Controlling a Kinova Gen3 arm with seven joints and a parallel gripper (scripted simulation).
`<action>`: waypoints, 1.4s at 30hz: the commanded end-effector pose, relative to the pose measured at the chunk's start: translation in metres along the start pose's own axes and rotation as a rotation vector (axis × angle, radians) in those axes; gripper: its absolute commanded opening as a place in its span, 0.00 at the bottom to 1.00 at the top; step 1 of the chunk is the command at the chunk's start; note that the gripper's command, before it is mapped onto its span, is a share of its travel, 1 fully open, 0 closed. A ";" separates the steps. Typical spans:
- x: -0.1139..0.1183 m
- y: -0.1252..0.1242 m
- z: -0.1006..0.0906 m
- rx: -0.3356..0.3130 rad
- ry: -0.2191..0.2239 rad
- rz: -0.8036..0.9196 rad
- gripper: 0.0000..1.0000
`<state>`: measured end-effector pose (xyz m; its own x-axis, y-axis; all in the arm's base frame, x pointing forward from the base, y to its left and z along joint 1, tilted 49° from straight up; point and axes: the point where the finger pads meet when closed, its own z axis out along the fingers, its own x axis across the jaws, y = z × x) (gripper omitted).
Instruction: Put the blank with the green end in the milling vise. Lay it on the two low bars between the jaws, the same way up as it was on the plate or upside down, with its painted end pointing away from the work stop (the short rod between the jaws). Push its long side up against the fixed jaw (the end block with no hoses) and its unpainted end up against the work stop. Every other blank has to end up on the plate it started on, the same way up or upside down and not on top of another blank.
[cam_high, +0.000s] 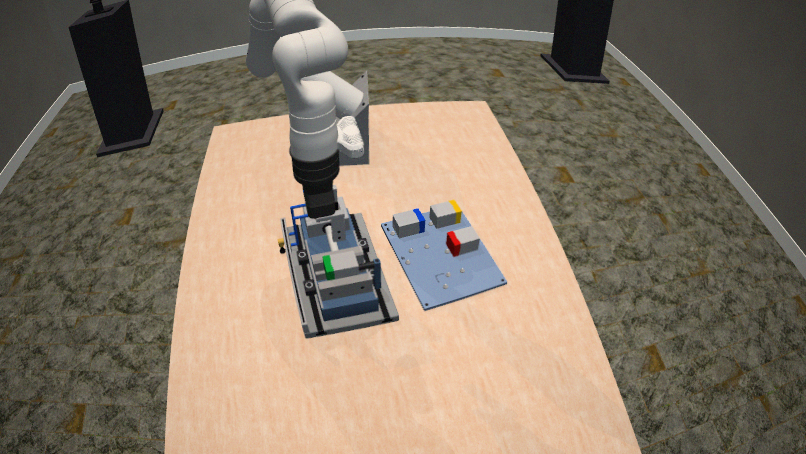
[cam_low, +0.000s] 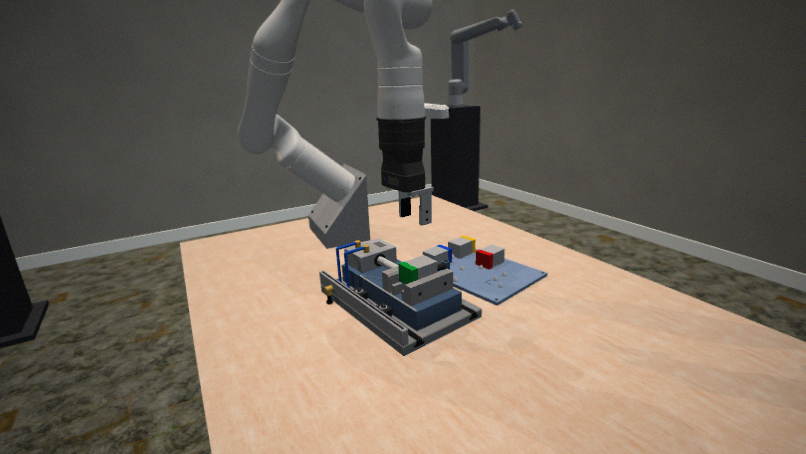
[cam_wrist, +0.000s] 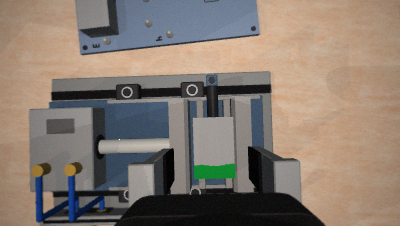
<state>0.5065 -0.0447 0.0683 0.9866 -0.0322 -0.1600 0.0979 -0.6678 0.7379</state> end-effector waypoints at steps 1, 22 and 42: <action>0.003 -0.002 -0.012 0.004 0.013 -0.002 1.00; 0.004 -0.002 -0.015 0.004 0.016 -0.002 1.00; 0.004 -0.002 -0.009 0.005 0.017 -0.002 1.00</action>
<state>0.5109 -0.0377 0.0716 0.9882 -0.0203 -0.1520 0.0993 -0.6708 0.7349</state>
